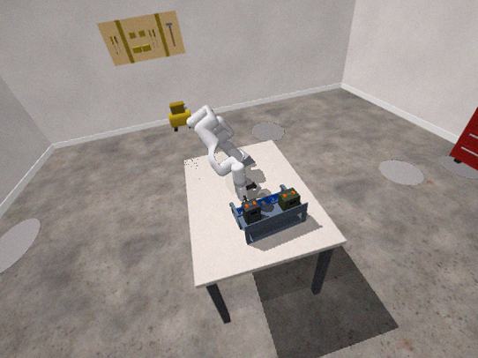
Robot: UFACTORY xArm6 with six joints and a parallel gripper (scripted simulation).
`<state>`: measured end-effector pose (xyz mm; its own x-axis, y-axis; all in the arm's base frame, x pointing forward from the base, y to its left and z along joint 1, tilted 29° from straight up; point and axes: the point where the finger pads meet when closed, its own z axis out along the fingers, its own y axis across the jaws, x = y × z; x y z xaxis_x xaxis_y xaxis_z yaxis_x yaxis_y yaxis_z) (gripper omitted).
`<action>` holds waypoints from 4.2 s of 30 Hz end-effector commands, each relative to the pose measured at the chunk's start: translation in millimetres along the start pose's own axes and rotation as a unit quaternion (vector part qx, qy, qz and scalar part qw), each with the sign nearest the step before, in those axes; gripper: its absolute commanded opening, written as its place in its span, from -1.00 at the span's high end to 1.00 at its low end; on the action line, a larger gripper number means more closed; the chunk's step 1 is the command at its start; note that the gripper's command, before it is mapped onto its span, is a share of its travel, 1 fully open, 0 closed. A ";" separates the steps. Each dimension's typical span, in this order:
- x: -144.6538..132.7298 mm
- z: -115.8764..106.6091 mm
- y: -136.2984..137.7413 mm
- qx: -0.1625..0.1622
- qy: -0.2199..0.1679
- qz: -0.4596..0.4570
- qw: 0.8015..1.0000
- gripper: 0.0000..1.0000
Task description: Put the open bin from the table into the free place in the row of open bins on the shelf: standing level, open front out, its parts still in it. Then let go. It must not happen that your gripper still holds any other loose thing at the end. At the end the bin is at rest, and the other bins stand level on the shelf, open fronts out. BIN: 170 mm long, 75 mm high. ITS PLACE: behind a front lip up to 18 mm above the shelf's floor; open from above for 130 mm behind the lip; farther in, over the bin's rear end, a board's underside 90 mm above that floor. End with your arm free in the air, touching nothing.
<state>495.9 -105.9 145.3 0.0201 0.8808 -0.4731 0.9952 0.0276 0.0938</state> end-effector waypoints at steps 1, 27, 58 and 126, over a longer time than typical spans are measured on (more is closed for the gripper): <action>-0.4 -23.4 1.4 -0.002 0.000 0.000 1.000 -1.00; -0.4 -56.4 1.4 -0.002 0.000 0.001 1.000 -1.00; -0.4 -56.4 1.4 -0.002 0.000 0.001 1.000 -1.00; -0.4 -56.4 1.4 -0.002 0.000 0.001 1.000 -1.00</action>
<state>490.9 -80.1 193.4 0.0204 0.8807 -0.4732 0.9951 0.0278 0.0946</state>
